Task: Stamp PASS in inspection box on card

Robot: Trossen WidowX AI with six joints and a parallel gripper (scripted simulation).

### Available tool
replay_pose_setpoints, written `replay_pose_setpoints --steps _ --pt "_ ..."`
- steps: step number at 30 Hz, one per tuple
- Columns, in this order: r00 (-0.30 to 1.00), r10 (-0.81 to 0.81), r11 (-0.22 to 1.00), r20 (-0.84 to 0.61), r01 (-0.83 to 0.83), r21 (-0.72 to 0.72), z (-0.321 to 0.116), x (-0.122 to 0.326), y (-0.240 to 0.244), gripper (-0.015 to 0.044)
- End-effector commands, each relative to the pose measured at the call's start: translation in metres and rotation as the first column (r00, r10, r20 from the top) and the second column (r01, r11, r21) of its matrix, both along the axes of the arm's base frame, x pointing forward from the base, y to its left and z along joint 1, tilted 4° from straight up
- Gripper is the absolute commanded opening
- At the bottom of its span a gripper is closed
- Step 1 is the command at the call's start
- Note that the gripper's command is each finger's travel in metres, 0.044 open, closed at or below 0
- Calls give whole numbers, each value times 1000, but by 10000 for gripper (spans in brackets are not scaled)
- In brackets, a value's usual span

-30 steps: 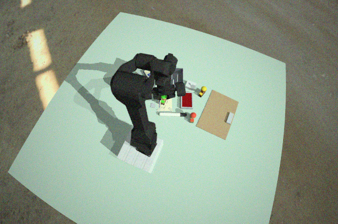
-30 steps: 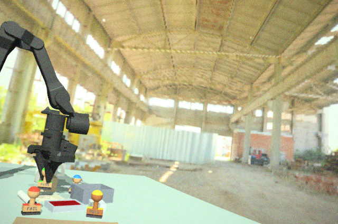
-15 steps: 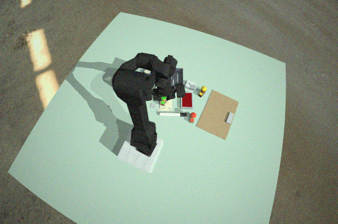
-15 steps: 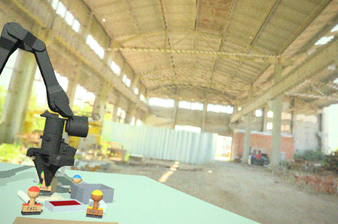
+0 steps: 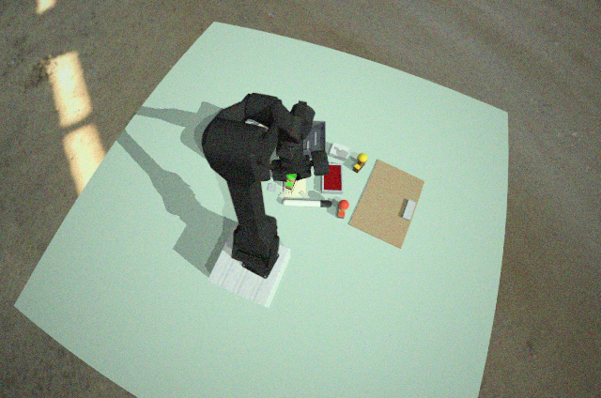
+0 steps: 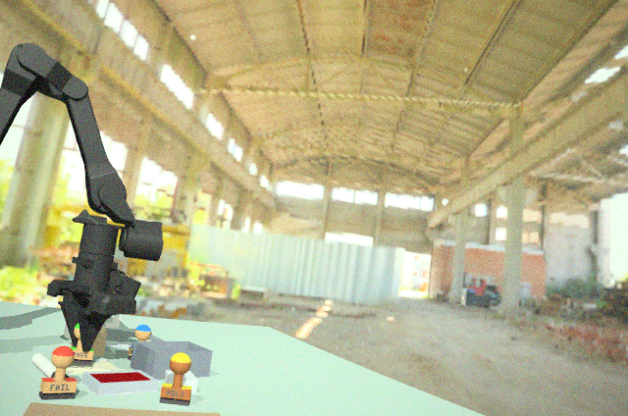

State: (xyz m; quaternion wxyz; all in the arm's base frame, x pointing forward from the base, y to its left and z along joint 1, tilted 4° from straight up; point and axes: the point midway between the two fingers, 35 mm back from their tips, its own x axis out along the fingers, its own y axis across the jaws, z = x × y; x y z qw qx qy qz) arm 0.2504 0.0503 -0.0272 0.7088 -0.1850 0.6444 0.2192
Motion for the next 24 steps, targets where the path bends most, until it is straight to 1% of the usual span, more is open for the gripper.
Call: replay_pose_setpoints --steps 1,24 --pt "1000 -3 1000 -1 3 -2 -2 0 0 0" --pt "1000 -3 1000 -1 3 -2 -6 0 0 0"
